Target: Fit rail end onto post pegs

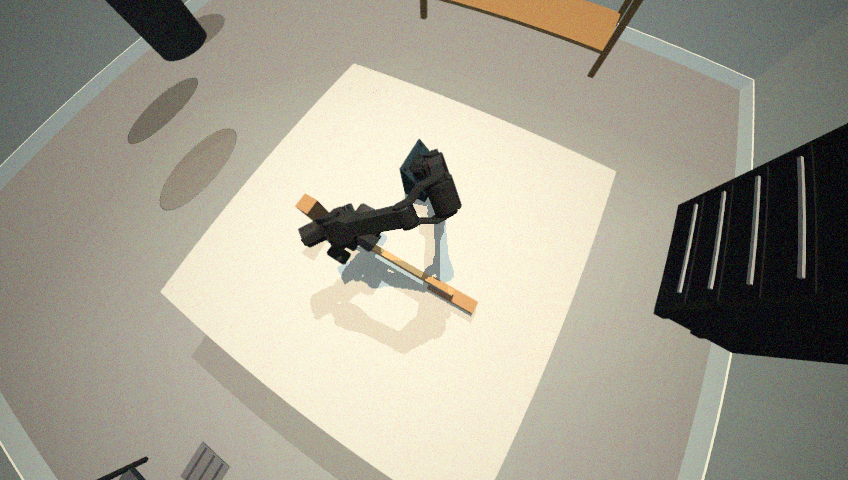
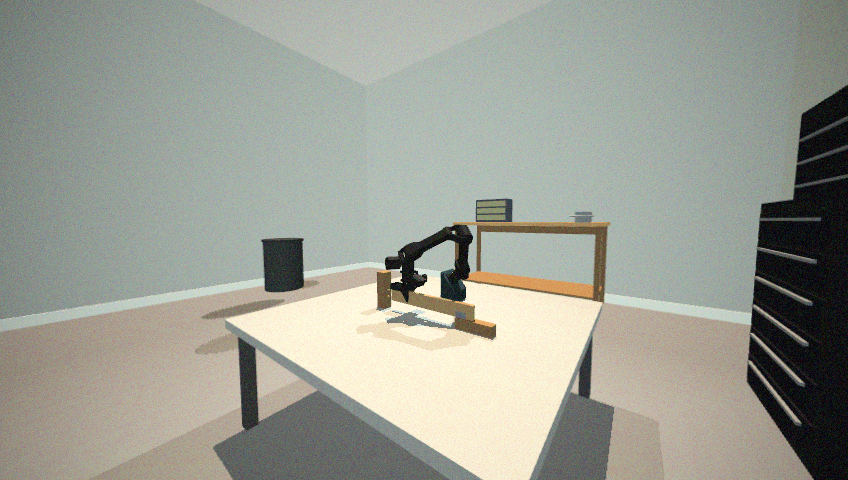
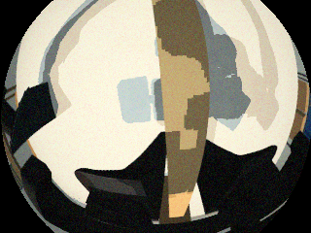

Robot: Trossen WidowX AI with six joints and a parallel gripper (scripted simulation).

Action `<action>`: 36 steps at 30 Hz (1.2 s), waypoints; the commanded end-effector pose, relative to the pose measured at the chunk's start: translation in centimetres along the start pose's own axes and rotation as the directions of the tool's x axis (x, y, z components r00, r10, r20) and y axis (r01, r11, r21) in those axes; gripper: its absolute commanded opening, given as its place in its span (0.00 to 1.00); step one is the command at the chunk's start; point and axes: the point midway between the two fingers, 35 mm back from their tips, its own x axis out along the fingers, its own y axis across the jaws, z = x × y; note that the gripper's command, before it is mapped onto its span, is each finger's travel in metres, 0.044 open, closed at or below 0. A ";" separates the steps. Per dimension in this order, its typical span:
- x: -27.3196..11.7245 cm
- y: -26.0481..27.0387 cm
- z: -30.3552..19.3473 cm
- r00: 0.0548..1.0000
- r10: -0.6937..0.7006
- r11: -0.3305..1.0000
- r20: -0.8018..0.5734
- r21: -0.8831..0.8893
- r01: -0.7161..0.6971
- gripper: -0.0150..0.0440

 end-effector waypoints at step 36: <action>-0.2 -0.1 -1.3 1.000 -0.009 1.000 -0.005 -0.002 0.009 0.25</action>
